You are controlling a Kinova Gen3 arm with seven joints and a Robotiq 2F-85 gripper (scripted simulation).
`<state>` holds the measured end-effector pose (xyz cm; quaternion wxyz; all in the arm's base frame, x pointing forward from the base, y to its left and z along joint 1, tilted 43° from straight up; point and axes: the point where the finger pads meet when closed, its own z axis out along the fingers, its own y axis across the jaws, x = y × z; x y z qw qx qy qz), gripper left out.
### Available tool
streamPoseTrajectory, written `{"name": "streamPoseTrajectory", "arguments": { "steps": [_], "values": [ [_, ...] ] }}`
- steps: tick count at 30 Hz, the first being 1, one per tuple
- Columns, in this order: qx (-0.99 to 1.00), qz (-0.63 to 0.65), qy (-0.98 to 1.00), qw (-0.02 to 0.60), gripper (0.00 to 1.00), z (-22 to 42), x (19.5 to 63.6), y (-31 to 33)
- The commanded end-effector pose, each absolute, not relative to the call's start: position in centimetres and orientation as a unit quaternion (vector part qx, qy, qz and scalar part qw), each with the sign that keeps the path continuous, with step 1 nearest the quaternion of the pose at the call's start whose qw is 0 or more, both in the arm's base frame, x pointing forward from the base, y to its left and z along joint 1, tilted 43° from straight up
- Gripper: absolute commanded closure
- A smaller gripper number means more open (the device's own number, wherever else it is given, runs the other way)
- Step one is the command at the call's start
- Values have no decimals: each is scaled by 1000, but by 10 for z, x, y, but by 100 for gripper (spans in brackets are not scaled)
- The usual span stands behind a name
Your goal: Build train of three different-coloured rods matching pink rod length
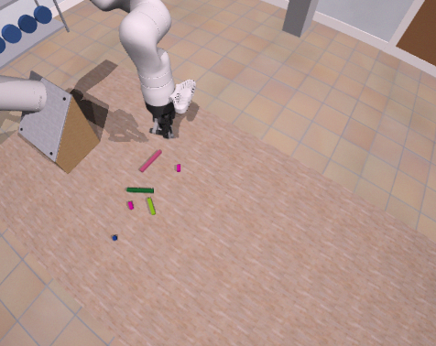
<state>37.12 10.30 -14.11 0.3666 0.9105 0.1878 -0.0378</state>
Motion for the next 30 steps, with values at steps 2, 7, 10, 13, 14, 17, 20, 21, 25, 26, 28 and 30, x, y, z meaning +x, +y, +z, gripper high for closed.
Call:
{"name": "streamPoseTrajectory", "arguments": {
  "steps": [2,7,10,13,14,17,20,21,25,26,28,30],
  "values": [
    [909,-39,199,365,95,-129,381,96],
    [901,-52,233,363,95,-101,400,73],
    [894,-60,260,359,95,-79,412,57],
    [885,-67,291,358,95,-57,425,37],
    [881,-70,300,358,95,-50,428,30],
    [871,-83,329,356,95,-29,435,7],
    [868,-91,337,354,95,-22,434,-2],
    [863,-91,348,354,95,-15,439,-10],
    [847,-107,384,351,95,11,444,-41],
    [844,-111,392,349,95,16,444,-48],
    [837,-118,406,347,95,26,444,-62],
    [831,-124,419,345,95,34,443,-73]
  ]
}}
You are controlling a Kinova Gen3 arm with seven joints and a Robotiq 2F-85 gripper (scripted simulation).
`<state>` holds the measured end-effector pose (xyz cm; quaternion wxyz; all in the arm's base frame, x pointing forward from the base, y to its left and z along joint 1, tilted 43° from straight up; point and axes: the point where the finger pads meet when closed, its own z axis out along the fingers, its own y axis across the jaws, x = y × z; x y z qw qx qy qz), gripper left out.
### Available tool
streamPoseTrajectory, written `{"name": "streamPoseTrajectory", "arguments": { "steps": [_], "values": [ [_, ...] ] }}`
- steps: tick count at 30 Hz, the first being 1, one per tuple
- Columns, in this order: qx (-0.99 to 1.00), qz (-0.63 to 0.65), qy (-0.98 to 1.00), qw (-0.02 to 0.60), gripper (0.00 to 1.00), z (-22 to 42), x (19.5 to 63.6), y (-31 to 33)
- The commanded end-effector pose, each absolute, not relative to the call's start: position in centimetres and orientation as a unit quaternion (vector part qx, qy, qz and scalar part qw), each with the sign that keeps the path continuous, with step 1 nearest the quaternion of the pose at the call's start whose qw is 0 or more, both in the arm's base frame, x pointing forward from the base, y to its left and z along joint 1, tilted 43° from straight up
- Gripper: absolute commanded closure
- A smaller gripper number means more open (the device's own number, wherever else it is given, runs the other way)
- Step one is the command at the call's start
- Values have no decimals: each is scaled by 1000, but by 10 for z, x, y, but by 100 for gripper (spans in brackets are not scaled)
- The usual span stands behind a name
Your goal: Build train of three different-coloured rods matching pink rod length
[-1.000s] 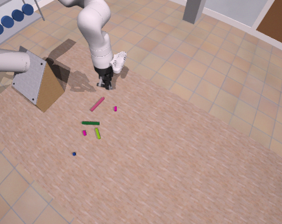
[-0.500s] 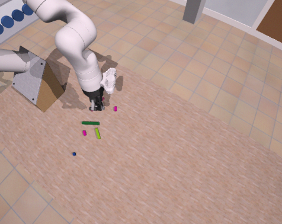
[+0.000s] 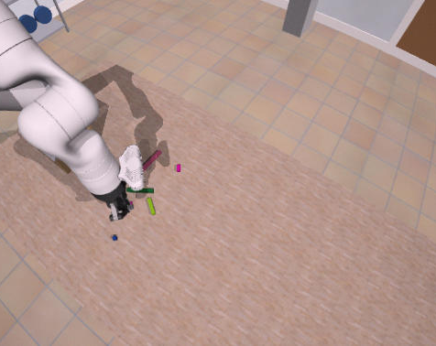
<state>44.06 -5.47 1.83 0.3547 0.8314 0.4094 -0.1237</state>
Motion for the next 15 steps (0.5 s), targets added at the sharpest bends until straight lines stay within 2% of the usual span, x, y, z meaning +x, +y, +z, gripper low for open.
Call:
{"name": "streamPoseTrajectory", "arguments": {
  "steps": [1,15],
  "values": [
    [828,-127,424,344,95,38,443,-78],
    [814,-144,449,338,95,52,437,-99]
  ]
}}
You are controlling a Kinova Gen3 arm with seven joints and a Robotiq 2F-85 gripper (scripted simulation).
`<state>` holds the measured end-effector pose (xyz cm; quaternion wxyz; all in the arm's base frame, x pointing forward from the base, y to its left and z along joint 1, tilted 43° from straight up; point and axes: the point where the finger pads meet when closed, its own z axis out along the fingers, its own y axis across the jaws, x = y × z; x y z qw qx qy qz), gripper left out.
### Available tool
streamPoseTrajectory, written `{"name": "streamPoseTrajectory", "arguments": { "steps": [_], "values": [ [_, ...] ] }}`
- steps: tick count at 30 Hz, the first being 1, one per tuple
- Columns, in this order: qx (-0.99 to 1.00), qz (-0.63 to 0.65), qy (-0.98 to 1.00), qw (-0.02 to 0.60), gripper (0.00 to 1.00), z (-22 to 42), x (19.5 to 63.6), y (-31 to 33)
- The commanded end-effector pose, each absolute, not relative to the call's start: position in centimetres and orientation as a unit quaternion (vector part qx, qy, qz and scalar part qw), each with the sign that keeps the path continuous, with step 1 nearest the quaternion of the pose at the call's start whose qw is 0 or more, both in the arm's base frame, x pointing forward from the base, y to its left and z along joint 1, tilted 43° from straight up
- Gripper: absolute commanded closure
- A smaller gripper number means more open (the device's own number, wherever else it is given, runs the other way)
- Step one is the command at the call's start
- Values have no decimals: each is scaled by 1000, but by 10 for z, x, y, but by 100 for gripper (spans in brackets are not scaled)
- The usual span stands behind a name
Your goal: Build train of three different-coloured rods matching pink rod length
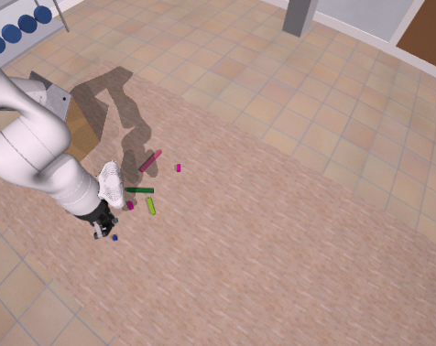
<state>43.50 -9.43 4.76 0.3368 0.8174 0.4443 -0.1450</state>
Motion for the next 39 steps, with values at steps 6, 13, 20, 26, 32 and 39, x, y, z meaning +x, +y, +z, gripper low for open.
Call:
{"name": "streamPoseTrajectory", "arguments": {
  "steps": [6,13,20,26,32,39],
  "values": [
    [814,-144,449,338,95,52,437,-98],
    [814,-144,449,338,95,52,437,-98],
    [813,-141,450,341,95,48,440,-103],
    [814,-144,449,338,95,39,439,-110],
    [814,-140,449,342,95,22,444,-130],
    [813,-138,450,342,95,0,449,-149]
  ]
}}
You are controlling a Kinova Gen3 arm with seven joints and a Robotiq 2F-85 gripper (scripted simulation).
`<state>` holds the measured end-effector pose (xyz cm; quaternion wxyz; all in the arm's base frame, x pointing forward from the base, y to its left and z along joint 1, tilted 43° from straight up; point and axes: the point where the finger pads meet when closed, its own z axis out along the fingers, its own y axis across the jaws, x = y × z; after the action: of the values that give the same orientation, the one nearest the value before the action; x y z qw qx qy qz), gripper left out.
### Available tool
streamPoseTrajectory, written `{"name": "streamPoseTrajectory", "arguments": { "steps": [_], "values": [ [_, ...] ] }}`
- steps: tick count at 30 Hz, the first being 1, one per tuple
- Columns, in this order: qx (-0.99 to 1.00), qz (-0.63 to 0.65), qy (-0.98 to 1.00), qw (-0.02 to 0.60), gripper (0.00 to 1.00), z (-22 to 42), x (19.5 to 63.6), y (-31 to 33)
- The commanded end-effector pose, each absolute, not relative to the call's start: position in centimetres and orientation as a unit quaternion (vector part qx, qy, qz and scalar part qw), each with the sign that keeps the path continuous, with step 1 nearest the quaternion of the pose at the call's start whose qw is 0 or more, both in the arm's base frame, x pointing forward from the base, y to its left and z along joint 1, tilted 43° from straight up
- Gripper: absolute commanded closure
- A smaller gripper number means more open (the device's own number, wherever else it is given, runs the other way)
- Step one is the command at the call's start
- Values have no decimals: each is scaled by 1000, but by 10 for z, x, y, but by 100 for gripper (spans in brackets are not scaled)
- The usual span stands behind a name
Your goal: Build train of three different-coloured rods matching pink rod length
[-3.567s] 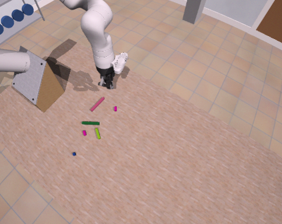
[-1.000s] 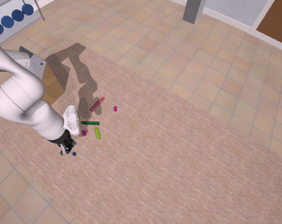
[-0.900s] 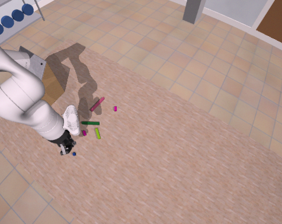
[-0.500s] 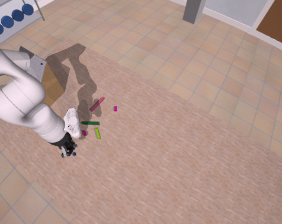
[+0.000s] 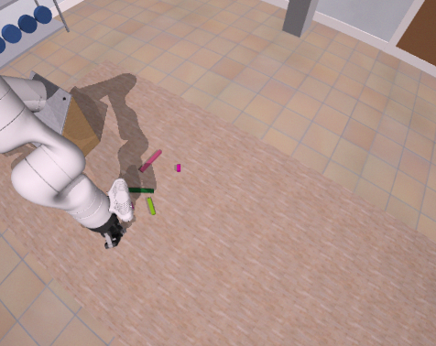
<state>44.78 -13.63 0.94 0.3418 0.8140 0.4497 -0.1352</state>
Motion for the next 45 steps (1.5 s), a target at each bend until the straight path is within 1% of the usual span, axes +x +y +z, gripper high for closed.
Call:
{"name": "streamPoseTrajectory", "arguments": {
  "steps": [1,11,45],
  "values": [
    [813,-138,450,342,95,-2,449,-151],
    [814,-142,450,339,95,-12,447,-158],
    [814,-143,450,339,95,-12,446,-158]
  ]
}}
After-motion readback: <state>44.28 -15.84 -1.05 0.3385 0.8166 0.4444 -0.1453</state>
